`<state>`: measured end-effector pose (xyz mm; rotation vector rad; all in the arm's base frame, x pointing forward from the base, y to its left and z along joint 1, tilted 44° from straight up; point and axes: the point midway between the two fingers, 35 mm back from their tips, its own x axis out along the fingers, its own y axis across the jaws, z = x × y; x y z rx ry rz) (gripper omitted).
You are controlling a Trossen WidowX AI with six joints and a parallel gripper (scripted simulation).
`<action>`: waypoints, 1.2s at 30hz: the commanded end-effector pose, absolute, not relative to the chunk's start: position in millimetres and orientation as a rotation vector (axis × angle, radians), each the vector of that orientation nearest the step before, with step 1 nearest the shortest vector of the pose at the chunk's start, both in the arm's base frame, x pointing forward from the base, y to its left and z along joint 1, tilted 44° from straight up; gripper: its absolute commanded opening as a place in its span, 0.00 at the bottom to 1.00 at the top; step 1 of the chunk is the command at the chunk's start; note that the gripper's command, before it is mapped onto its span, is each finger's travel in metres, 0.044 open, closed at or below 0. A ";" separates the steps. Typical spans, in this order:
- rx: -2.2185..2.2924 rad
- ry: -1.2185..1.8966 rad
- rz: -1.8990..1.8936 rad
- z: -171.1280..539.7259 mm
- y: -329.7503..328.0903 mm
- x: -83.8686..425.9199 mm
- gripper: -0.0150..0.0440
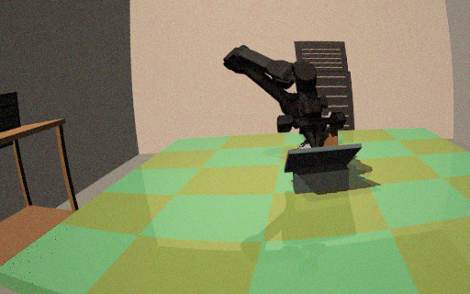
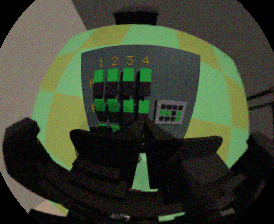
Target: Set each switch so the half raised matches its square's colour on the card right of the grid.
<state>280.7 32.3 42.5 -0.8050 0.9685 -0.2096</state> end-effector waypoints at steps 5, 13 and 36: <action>-0.808 0.970 -0.205 40.7 31.6 280.8 0.25; -0.808 0.970 -0.205 40.0 31.1 281.4 0.25; -0.806 0.998 -0.214 82.1 64.4 246.9 0.25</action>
